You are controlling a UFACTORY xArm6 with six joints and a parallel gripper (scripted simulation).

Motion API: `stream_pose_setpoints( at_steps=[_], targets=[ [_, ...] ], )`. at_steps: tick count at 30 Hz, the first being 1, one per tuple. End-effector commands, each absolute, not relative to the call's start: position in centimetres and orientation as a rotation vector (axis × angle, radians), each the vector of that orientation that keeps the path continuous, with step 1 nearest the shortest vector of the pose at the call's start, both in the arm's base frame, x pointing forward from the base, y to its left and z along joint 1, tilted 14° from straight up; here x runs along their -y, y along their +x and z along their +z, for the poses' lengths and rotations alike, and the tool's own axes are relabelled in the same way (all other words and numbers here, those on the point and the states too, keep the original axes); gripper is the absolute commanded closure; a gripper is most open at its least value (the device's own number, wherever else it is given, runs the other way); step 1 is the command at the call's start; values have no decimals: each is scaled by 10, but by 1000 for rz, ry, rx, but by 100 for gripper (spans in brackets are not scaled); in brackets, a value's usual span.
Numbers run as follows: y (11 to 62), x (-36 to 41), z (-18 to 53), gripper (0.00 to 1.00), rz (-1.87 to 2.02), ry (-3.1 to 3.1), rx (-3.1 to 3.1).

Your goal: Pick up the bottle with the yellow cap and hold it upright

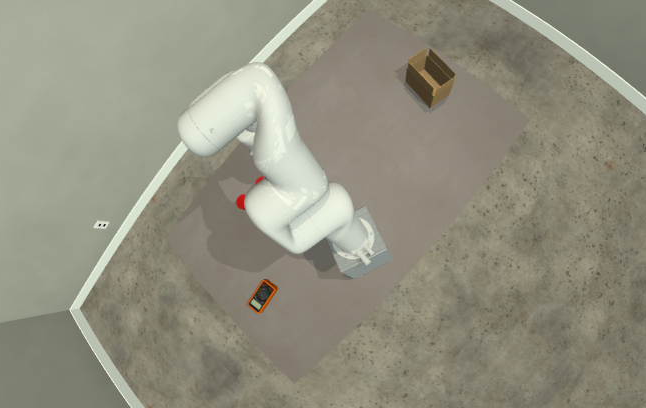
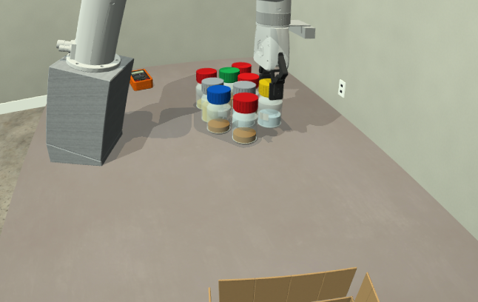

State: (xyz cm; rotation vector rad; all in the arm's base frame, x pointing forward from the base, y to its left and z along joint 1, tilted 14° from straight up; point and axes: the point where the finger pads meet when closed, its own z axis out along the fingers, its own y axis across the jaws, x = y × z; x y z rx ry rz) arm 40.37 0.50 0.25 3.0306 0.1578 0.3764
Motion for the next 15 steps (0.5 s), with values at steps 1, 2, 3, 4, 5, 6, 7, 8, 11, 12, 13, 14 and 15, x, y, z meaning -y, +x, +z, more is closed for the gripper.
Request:
stream_pose_setpoints(
  at_steps=[1,2,3,4,5,6,7,8,11,12,13,14,15],
  targets=[
    [404,-6,11,100,381,3031,-159],
    [403,-6,13,100,378,3033,-159],
    [402,-6,16,100,376,3034,-160],
    [402,-6,18,100,373,3036,-160],
    [401,-6,20,100,371,3037,-160],
    [401,-6,23,100,368,3038,-161],
    [400,-6,25,100,366,3040,-161],
    [399,-7,28,100,363,3041,-161],
    [399,-7,28,100,363,3041,-161],
    [399,-7,28,100,363,3041,-161],
    [399,-7,28,100,363,3041,-161],
    [399,-7,28,100,363,3041,-161],
    [399,-7,28,100,363,3041,-161]
  ],
)
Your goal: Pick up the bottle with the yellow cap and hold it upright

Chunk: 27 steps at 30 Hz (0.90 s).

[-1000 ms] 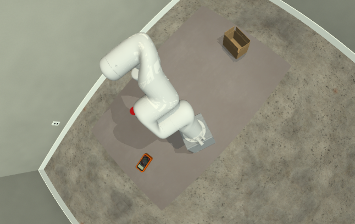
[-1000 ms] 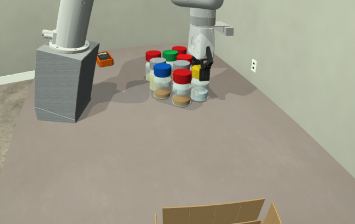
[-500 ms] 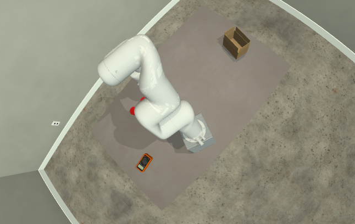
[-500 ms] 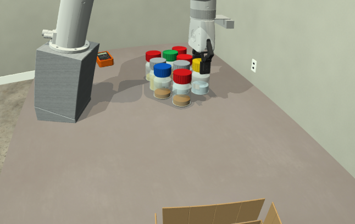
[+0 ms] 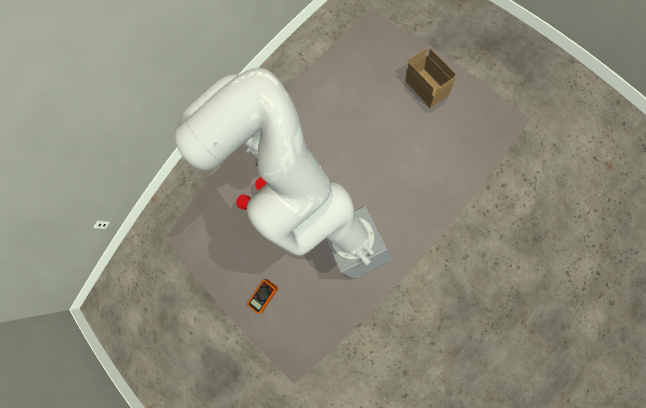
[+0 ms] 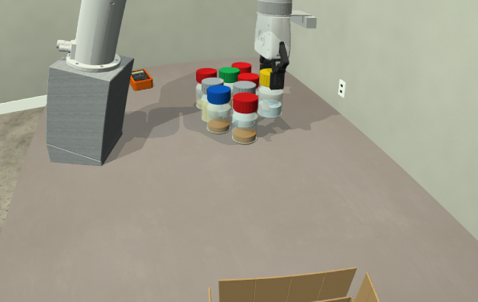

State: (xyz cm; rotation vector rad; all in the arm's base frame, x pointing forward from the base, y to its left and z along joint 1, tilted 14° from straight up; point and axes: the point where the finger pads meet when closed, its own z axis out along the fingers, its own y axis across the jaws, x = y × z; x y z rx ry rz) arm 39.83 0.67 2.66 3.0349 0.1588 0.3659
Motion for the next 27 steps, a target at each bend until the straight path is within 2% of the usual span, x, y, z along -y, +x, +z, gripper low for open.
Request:
stream_pose_setpoints(
  at_steps=[1,27],
  targets=[
    [399,-7,29,100,376,3032,-159],
    [397,-7,38,100,363,3043,-162]
  ],
)
